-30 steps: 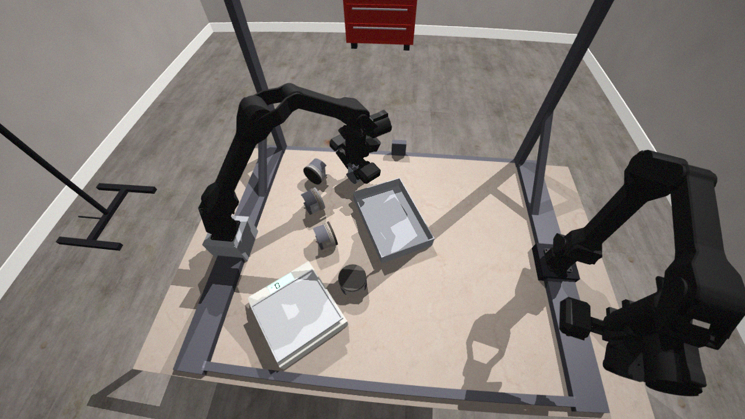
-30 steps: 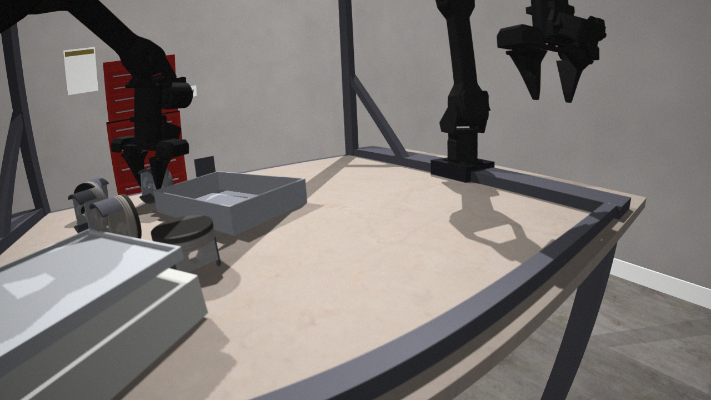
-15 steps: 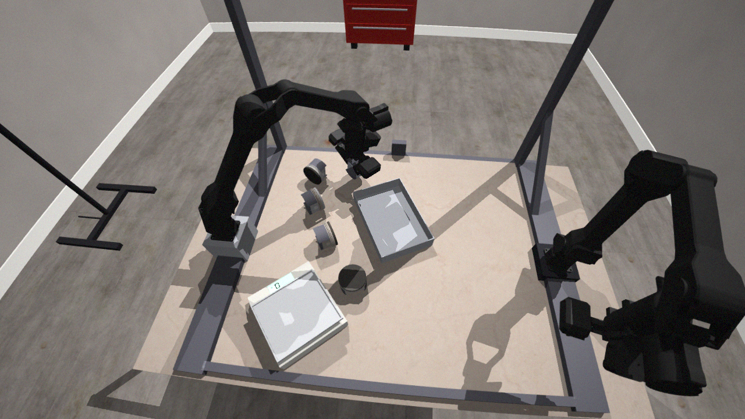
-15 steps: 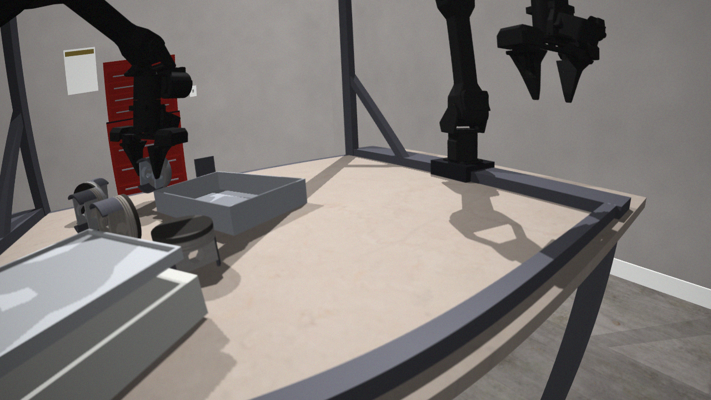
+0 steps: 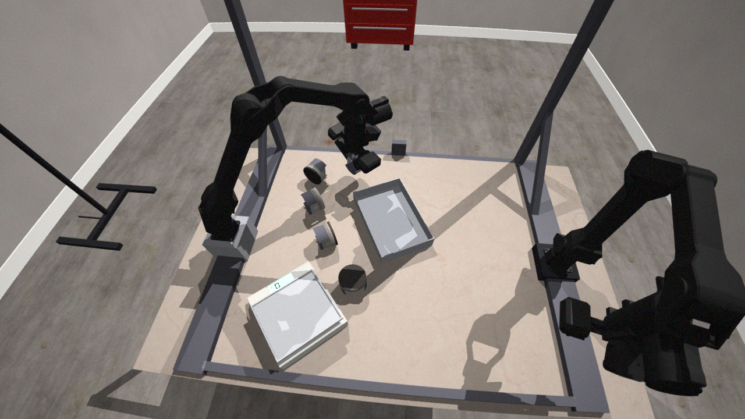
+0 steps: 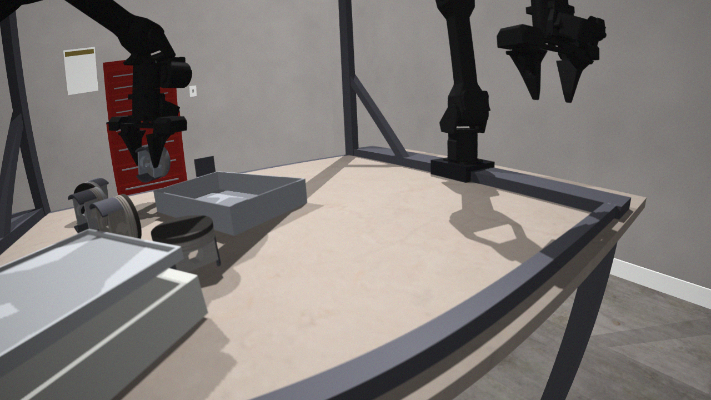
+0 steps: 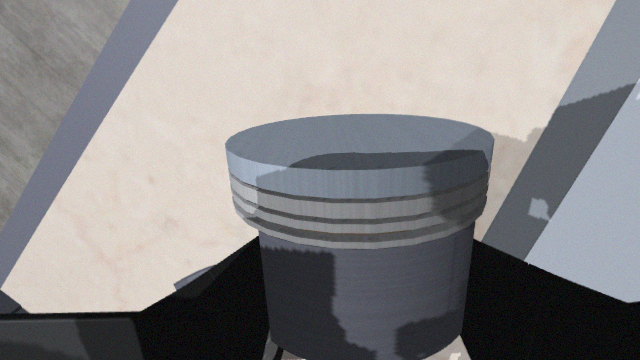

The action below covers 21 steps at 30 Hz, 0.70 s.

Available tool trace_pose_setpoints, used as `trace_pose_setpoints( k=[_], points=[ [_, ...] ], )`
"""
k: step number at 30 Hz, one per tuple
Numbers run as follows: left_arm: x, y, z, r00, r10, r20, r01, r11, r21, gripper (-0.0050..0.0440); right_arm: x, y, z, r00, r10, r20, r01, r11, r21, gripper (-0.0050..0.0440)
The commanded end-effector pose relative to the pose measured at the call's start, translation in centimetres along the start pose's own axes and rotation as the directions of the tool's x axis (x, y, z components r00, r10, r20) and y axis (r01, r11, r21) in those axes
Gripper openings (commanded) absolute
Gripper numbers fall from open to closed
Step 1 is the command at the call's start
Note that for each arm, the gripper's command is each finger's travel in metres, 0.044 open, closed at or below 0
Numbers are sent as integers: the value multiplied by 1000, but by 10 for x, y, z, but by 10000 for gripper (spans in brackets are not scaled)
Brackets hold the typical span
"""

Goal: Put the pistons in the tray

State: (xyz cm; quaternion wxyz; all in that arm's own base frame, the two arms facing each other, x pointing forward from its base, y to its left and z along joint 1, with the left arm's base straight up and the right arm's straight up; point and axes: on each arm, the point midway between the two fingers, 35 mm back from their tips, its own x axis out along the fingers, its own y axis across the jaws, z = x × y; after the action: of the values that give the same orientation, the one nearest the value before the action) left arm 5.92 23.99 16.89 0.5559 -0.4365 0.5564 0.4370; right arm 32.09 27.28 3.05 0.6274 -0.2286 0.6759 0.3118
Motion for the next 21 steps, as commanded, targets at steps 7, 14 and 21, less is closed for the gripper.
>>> trace_pose_setpoints(
  k=[7, 14, 21],
  points=[
    [-5, 0, 4, 1000, -1, 18, 1, 1000, 2, 400, -44, 7, 9, 997, -8, 74, 9, 1000, -14, 158],
    [-5, 0, 4, 1000, -1, 18, 1, 1000, 2, 400, -52, 9, 8, 997, -8, 75, 9, 1000, -14, 158],
    [-5, 0, 4, 1000, -1, 18, 1, 1000, 2, 400, -53, 1, -5, 998, -18, 63, 15, 999, 49, 158]
  ],
)
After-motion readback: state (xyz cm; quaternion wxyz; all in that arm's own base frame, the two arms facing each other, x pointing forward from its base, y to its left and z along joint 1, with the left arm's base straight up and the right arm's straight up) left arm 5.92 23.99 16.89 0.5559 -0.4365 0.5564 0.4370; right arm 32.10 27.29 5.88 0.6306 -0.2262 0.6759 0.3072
